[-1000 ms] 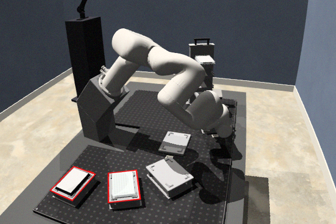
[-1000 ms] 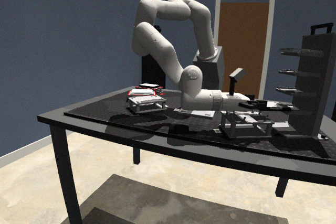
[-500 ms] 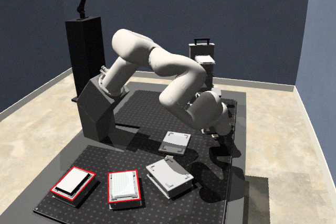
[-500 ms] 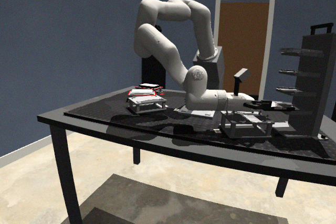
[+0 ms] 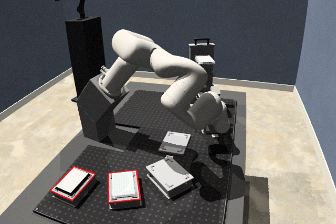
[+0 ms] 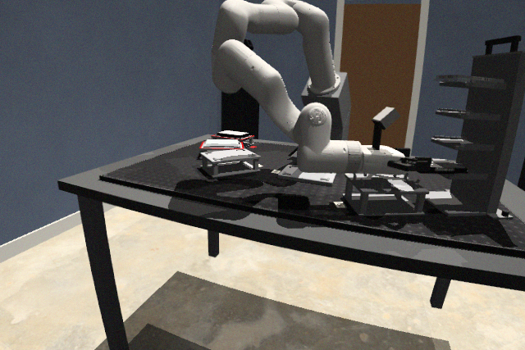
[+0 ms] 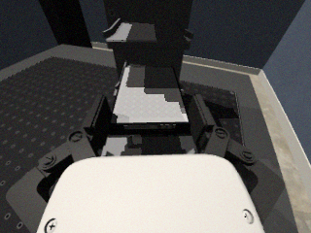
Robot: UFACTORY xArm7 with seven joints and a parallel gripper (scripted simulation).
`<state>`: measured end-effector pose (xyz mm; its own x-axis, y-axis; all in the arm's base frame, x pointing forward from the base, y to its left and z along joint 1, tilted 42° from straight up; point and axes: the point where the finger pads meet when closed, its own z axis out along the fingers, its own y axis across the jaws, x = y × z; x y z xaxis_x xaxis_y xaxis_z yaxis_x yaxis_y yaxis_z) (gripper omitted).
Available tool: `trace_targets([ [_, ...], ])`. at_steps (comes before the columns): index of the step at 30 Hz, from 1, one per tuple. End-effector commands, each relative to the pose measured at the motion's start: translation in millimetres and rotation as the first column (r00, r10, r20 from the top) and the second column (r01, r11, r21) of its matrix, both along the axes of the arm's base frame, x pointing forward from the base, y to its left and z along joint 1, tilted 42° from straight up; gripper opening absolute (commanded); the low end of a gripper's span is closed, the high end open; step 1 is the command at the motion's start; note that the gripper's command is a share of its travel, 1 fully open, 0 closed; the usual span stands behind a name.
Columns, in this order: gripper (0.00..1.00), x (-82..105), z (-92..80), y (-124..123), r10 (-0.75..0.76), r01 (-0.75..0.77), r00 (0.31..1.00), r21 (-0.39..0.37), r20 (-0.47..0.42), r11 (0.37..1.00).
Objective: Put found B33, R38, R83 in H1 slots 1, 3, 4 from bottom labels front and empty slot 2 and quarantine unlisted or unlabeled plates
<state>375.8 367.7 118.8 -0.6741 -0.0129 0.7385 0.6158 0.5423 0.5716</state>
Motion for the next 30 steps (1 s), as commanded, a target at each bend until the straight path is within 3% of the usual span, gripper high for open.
trace_targets([
  [1, 0.00, -3.2, -1.1, 5.9, 0.002, -0.002, 1.000, 0.001, 0.002, 1.000],
  [30, 0.00, -5.3, -5.3, 12.7, 0.002, -0.002, 1.000, 0.001, 0.001, 1.000],
])
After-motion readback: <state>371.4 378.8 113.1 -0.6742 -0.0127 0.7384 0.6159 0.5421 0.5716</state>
